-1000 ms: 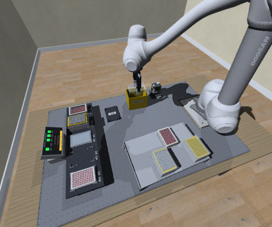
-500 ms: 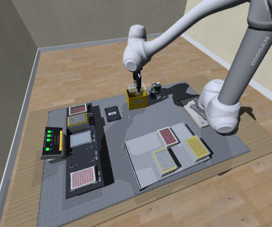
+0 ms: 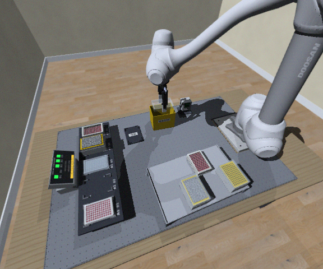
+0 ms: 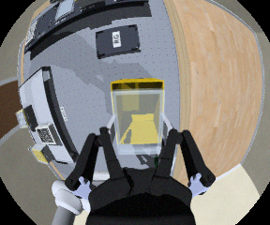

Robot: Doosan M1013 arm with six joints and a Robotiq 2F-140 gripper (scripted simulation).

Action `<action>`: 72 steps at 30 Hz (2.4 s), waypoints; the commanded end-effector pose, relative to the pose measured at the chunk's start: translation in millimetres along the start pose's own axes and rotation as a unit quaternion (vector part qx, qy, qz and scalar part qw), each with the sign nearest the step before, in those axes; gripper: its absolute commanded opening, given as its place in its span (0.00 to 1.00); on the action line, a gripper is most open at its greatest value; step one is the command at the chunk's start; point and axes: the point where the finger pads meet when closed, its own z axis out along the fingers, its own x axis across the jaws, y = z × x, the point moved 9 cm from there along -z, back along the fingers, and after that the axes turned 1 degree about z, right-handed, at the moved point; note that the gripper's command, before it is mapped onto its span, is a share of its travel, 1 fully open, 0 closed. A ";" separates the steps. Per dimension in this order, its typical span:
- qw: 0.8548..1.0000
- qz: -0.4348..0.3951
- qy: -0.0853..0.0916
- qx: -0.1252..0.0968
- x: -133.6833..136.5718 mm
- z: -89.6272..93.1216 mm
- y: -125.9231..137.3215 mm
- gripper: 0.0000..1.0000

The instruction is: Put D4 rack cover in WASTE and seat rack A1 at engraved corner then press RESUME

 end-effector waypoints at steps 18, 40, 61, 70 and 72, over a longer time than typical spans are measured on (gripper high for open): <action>1.000 0.000 -0.002 0.002 0.4 2.1 -0.8 0.00; 1.000 0.000 -0.002 0.002 0.4 2.1 -0.8 0.00; 1.000 0.000 -0.002 0.002 0.4 2.1 -0.8 0.77; 1.000 0.000 -0.002 0.002 0.4 2.1 -0.8 0.77; 1.000 0.000 -0.002 0.002 0.4 2.1 -0.8 0.77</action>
